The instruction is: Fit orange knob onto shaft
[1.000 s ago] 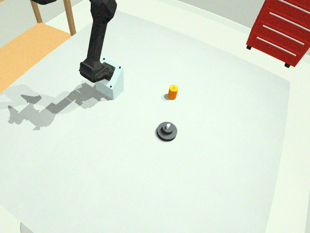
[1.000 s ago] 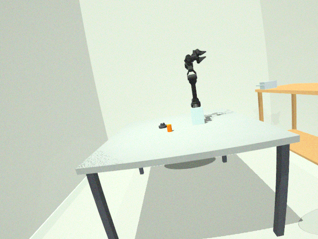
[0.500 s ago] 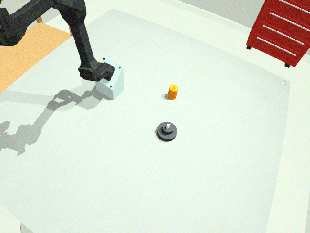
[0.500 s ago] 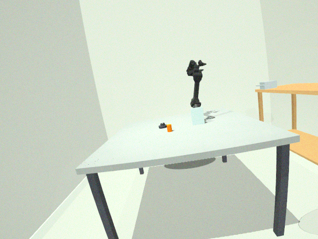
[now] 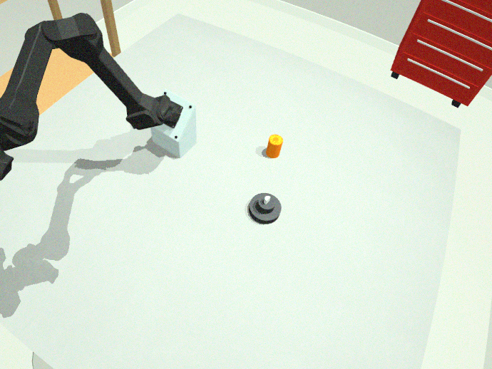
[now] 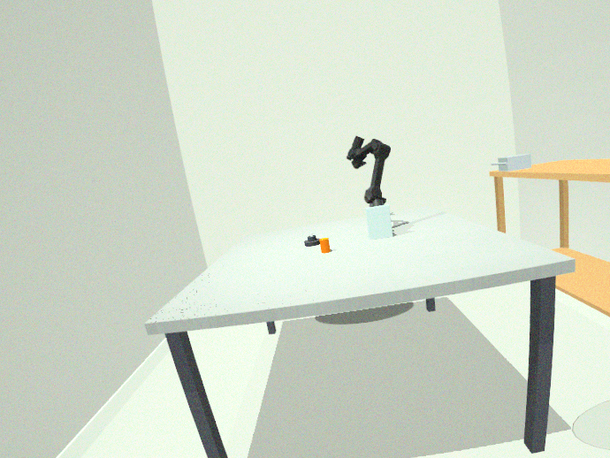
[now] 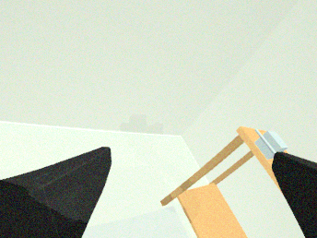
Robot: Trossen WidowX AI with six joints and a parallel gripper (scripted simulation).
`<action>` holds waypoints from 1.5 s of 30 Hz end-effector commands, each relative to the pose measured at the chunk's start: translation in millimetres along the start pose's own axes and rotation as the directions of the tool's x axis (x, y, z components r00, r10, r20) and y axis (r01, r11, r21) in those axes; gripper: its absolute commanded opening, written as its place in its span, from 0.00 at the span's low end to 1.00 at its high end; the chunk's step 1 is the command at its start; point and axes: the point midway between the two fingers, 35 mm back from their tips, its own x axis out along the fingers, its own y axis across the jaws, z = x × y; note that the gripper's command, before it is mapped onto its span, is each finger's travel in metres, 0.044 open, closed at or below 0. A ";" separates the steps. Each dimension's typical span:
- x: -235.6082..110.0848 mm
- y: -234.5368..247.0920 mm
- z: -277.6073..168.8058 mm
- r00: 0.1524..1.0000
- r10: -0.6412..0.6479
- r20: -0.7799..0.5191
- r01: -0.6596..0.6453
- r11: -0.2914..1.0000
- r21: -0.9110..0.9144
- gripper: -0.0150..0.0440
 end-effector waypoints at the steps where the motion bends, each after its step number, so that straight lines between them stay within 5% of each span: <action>1: -11.3 63.4 -10.6 0.987 0.162 0.003 -0.161 0.986 -0.045 1.00; 12: -77.3 194.0 -29.8 0.853 0.522 -0.005 -0.522 0.853 -0.030 1.00; 25: -258.1 323.9 -79.4 0.450 0.885 -0.120 -0.892 0.442 -0.089 1.00; 35: -422.6 344.5 -140.9 0.105 0.952 -0.288 -0.990 0.073 -0.120 1.00; 45: -570.9 295.8 -231.2 -0.123 0.838 -0.532 -0.960 -0.235 -0.150 1.00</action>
